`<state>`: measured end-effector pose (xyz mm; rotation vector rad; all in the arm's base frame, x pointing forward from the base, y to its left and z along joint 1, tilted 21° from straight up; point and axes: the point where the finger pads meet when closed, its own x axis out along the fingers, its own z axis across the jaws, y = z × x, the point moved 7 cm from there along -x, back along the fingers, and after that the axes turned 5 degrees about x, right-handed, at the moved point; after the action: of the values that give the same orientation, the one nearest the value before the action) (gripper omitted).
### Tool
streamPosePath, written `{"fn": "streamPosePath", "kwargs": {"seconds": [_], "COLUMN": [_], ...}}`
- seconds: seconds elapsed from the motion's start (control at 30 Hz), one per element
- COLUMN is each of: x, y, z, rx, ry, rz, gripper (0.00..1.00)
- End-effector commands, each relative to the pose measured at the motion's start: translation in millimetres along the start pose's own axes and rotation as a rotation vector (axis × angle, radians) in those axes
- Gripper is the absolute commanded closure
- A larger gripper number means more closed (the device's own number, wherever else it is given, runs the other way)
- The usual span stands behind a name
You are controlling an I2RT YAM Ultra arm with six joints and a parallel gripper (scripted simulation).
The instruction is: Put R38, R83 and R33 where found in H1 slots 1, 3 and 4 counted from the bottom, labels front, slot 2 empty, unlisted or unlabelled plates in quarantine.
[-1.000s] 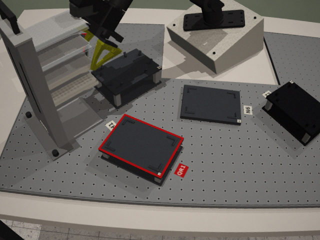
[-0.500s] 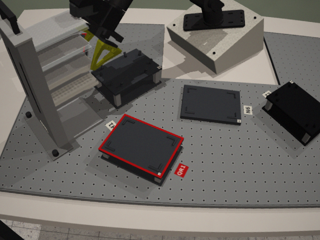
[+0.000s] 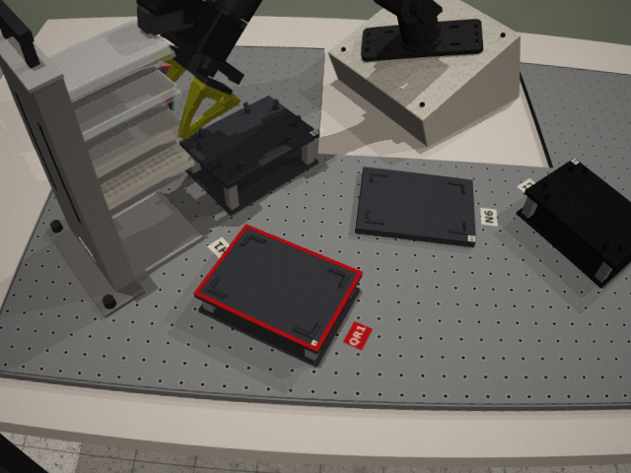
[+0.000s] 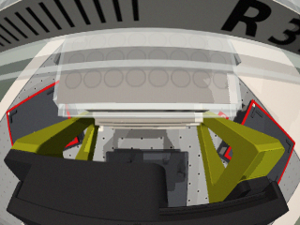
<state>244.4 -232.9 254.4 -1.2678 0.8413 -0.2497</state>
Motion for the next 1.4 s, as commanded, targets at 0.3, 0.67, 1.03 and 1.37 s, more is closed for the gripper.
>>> {"fn": "streamPosePath", "kwargs": {"seconds": [0.3, 0.67, 1.03, 1.37], "x": [-11.9, -18.0, -26.0, -35.0], "y": [-10.8, 8.7, 17.5, 27.3], "z": [2.2, -2.4, -2.5, -3.4], "rx": [0.004, 0.007, 0.003, -0.001], "ry": [-0.003, 0.002, 0.001, 0.001], "rz": [-0.036, -0.01, -0.009, -0.009], "gripper": [0.15, 0.15, 0.15, 0.15]}}
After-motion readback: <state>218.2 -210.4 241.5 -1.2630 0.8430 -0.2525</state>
